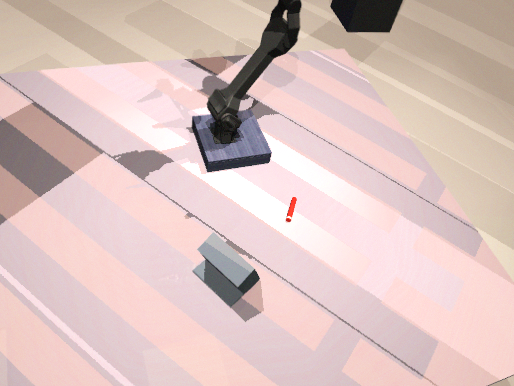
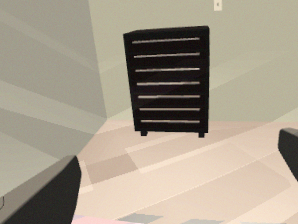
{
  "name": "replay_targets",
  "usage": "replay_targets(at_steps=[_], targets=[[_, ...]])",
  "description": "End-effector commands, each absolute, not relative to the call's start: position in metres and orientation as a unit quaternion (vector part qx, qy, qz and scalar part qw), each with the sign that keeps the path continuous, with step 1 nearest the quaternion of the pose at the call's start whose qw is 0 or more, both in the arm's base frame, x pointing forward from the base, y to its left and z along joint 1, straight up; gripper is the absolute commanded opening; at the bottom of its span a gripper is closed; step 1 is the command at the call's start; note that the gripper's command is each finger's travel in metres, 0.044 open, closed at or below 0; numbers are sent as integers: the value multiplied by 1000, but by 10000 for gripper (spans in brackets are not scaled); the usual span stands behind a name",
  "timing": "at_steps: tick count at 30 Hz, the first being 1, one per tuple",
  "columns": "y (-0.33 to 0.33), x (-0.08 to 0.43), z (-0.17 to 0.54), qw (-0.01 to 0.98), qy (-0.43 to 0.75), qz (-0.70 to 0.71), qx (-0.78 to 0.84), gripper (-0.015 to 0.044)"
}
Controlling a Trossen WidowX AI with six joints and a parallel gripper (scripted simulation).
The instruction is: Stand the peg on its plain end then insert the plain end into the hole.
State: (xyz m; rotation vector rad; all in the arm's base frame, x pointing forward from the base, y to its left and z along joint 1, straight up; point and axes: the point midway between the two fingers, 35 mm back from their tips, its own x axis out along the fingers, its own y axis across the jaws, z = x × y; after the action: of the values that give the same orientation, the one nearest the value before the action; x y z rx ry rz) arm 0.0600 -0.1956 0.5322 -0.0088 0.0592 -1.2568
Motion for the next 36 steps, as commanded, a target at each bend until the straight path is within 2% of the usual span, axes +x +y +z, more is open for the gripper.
replay_targets(at_steps=[1,19,36], targets=[[-210,82,514,830,48,-556,30,440],[-215,217,412,898,194,-365,150,440],[-124,329,290,860,367,-217,279,440]])
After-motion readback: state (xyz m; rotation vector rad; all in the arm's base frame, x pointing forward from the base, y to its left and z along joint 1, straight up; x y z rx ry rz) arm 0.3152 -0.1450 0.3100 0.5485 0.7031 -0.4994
